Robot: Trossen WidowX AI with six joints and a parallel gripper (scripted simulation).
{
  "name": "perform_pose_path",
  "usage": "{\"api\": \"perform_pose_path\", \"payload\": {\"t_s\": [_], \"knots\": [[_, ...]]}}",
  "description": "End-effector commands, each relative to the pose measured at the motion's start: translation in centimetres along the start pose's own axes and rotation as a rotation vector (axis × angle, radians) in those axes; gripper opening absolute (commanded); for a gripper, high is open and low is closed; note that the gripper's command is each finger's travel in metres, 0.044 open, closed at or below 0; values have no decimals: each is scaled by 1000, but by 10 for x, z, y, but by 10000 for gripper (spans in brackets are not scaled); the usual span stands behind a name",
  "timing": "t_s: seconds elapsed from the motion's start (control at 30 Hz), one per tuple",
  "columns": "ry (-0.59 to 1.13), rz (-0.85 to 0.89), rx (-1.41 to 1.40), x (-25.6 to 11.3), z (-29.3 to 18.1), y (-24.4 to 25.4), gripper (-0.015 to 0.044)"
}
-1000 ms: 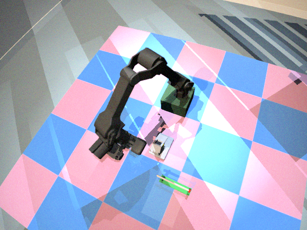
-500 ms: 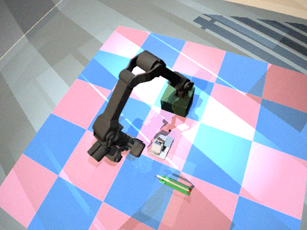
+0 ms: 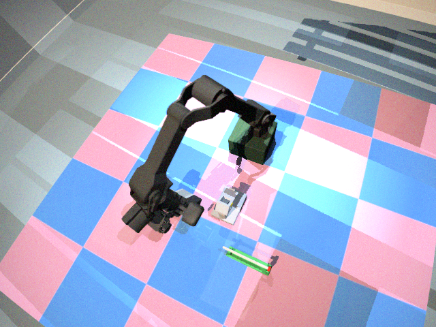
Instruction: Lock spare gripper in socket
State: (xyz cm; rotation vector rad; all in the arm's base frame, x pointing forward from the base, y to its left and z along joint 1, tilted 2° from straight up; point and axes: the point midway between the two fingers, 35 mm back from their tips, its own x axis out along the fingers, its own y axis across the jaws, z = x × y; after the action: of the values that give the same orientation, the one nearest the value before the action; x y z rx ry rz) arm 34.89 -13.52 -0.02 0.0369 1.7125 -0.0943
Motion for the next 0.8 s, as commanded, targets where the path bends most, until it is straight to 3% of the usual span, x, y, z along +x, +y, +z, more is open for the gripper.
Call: {"api": "perform_pose_path", "payload": {"t_s": [0.0,0.77], "knots": [[18,3,6,6,1,0,0],[8,1,-2,-32,16,-1,0]]}}
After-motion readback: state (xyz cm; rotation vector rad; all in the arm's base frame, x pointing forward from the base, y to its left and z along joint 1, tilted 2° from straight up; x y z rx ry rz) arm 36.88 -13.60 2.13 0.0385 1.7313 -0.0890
